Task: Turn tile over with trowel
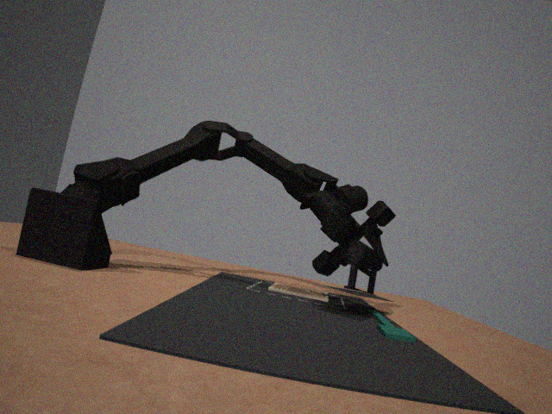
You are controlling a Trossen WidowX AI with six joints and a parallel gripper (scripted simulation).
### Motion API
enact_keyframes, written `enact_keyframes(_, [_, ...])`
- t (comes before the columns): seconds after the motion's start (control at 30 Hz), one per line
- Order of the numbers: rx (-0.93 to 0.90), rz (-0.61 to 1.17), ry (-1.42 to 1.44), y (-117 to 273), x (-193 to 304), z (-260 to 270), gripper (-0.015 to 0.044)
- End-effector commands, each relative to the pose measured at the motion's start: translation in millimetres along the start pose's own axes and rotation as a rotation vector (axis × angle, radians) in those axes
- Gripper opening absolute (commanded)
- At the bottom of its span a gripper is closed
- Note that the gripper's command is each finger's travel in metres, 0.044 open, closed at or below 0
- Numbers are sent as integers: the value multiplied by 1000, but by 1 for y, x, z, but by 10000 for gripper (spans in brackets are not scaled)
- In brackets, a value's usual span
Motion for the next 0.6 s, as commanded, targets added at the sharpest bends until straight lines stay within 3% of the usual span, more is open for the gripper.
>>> enact_keyframes(0.0, [-26,-76,-62,-24,-47,33,0])
enact_keyframes(0.57, [-23,-329,-272,-69,-236,96,0])
Point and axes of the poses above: the point midway between the two fingers, 35 mm back from their tips, its own y axis back along the fingers, its own z axis across the jaws, x = y × z, the point moved 3 cm from there along y, back along the fingers, and after that the axes turned 14 degrees about -y, right-handed, at the moved point
